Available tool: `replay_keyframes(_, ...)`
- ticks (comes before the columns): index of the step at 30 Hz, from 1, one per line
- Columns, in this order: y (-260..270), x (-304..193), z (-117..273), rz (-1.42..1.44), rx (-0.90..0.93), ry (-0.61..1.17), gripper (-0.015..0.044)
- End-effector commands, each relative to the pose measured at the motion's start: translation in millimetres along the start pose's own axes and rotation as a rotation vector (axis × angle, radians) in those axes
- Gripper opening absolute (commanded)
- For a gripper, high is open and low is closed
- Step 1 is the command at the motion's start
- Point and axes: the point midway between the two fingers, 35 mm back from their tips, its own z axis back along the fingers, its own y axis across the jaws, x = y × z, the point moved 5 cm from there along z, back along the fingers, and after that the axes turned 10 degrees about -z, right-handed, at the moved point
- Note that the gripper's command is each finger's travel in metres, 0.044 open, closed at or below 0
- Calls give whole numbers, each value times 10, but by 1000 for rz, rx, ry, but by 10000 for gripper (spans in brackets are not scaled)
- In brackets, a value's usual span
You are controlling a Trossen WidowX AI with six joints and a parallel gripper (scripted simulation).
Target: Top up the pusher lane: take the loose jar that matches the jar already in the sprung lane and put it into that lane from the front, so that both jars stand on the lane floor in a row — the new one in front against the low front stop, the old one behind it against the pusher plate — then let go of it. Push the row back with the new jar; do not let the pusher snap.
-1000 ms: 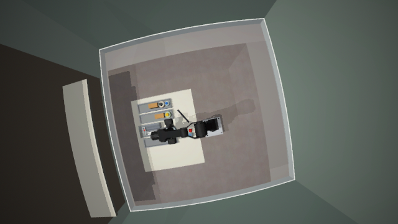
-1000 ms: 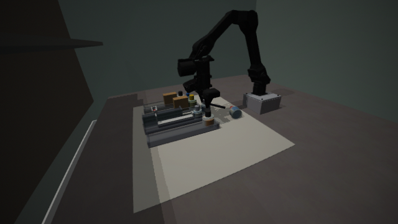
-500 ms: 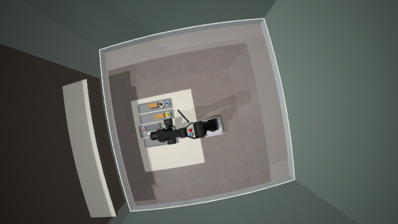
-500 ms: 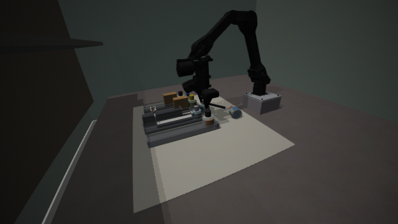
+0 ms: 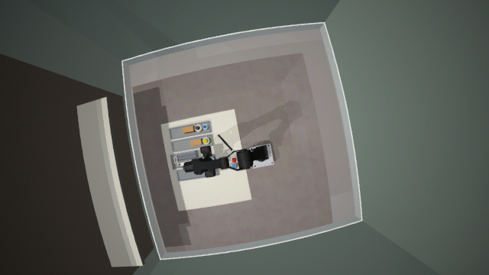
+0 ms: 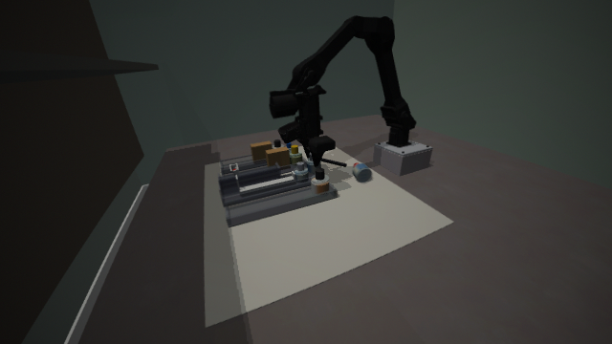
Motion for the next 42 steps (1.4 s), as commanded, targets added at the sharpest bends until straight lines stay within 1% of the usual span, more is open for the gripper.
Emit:
replay_keyframes(1,13,96,39,1,3,-31,0)
replay_keyframes(42,23,153,58,1,3,-31,0)
